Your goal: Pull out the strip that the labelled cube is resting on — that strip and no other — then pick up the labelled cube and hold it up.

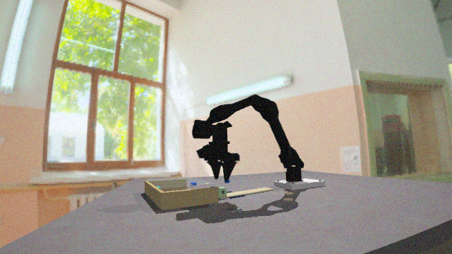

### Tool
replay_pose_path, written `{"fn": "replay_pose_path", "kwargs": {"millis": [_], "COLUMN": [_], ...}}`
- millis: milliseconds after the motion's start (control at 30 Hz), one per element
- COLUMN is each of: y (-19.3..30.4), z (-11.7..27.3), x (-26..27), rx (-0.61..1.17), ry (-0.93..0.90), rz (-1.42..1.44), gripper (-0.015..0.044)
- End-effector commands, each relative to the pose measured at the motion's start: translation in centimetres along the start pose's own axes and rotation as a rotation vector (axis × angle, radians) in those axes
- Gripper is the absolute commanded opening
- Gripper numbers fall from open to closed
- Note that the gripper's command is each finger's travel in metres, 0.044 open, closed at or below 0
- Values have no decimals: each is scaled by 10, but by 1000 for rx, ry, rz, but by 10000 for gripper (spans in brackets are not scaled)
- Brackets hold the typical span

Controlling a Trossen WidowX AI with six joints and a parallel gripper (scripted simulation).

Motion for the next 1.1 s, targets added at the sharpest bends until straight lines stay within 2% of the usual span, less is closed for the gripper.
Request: {"fn": "replay_pose_path", "kwargs": {"millis": [0,67,100,1067], "y": [-2,-2,-2,-1], "z": [-3,-7,-8,-53], "x": [1,1,1,2], "rx": [1,1,1,2], "ry": [-1,-1,-1,-1], "rz": [-4,-4,-4,-4], "gripper": [309,256,250,250]}}
Point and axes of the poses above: the point midway between the two fingers, 35 mm back from their tips, its own z axis back along the fingers, its own x axis across the jaws, y = z × x, the point moved 4 cm from there along z, back along the fingers, and after that the axes turned 14 degrees about -z, right-handed, at the moved point
